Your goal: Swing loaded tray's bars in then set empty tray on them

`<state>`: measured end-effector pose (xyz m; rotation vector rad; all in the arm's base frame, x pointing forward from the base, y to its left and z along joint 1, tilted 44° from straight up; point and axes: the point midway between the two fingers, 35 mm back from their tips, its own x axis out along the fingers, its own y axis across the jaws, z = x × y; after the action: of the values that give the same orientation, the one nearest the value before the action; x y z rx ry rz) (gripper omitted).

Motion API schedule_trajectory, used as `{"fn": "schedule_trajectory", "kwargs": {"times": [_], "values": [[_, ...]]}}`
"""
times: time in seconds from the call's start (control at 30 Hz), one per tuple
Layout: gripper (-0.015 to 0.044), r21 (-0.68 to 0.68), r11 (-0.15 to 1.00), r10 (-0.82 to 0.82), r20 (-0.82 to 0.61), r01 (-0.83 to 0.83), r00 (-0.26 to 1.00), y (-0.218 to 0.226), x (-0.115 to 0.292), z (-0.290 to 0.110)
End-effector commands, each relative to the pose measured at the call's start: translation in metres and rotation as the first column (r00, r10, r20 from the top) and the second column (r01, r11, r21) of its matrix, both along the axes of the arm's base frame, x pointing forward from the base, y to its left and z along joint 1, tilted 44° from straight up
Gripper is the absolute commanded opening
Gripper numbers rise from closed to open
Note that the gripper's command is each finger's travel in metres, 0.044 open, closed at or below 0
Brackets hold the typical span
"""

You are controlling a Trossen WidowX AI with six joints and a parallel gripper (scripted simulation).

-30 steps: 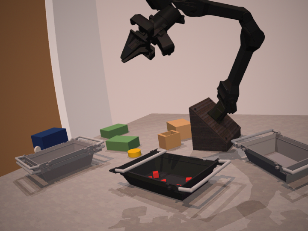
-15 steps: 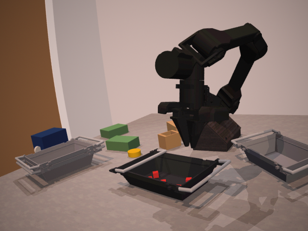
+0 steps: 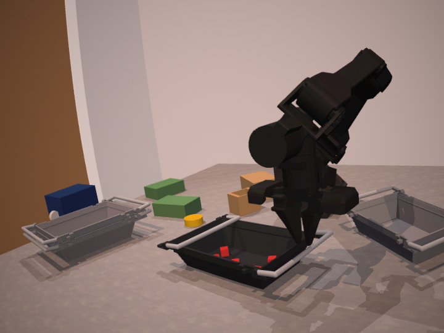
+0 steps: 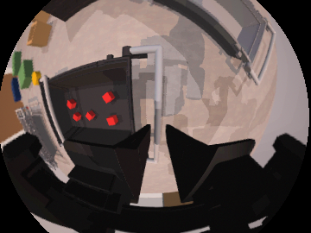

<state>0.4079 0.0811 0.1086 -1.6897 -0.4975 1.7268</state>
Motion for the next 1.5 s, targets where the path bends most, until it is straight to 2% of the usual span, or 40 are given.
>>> {"fn": "schedule_trajectory", "kwargs": {"times": [0.0, 0.3, 0.53, 0.8, 1.2, 1.47], "values": [[0.0089, 0.006, 1.000, 0.004, -0.015, -0.004, 1.000, 0.013, -0.002, -0.013], [0.0089, 0.008, 1.000, 0.004, -0.014, -0.004, 1.000, 0.028, -0.003, -0.029], [0.0089, 0.006, 1.000, 0.004, -0.015, -0.004, 1.000, 0.001, -0.006, -0.021], [0.0089, 0.005, 1.000, 0.004, -0.015, -0.004, 1.000, -0.021, -0.011, -0.030], [0.0089, 0.005, 1.000, 0.004, -0.016, -0.004, 1.000, -0.033, -0.018, -0.071], [0.0089, -0.025, 0.999, -0.028, 0.006, 0.028, 1.000, -0.061, -0.018, -0.035]]}}
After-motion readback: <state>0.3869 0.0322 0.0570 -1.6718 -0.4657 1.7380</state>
